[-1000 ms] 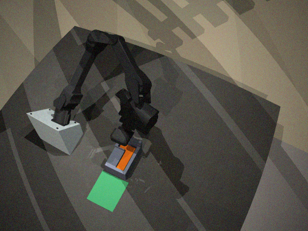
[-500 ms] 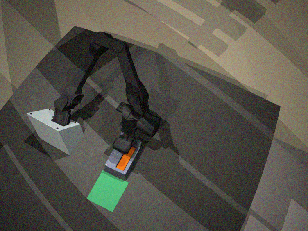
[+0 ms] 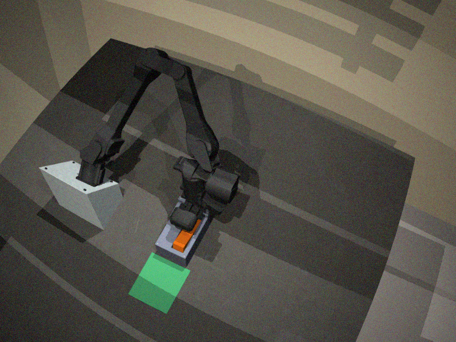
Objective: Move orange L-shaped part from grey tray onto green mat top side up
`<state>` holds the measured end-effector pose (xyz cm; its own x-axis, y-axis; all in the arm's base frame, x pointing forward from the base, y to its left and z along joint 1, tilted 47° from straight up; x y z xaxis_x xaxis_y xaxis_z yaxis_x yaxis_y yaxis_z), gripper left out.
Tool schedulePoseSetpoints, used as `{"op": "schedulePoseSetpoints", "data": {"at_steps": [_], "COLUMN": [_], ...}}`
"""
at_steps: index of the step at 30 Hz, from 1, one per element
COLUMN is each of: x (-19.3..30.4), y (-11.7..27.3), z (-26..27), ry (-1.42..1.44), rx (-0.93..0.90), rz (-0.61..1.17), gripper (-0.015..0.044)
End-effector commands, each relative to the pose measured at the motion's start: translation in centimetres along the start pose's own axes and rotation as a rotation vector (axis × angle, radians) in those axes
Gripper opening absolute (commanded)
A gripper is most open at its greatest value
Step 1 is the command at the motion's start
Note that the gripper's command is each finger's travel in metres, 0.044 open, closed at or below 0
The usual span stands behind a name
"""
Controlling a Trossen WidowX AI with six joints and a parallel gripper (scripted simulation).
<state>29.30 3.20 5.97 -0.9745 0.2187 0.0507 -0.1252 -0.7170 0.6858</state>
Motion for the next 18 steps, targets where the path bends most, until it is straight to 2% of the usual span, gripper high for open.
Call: {"op": "schedulePoseSetpoints", "data": {"at_steps": [1,18], "x": [0.3,0.4], "y": [-0.9,-1.9], "z": [-0.3,-0.3], "ry": [-0.015,-0.015], "rx": [0.006,0.004], "rz": [0.012,0.012], "gripper": [0.0180,0.0180]}}
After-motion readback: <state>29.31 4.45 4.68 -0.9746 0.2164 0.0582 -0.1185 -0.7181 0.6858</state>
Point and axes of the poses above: the point midway between the two fingers, 35 mm back from their tips, its own y axis back along the fingers, its own z axis across the jaws, x = y × z, the point moved 4 cm from there along y, back along the fingers, and after that the axes turned 6 degrees about -y, right-handed, at the moved point
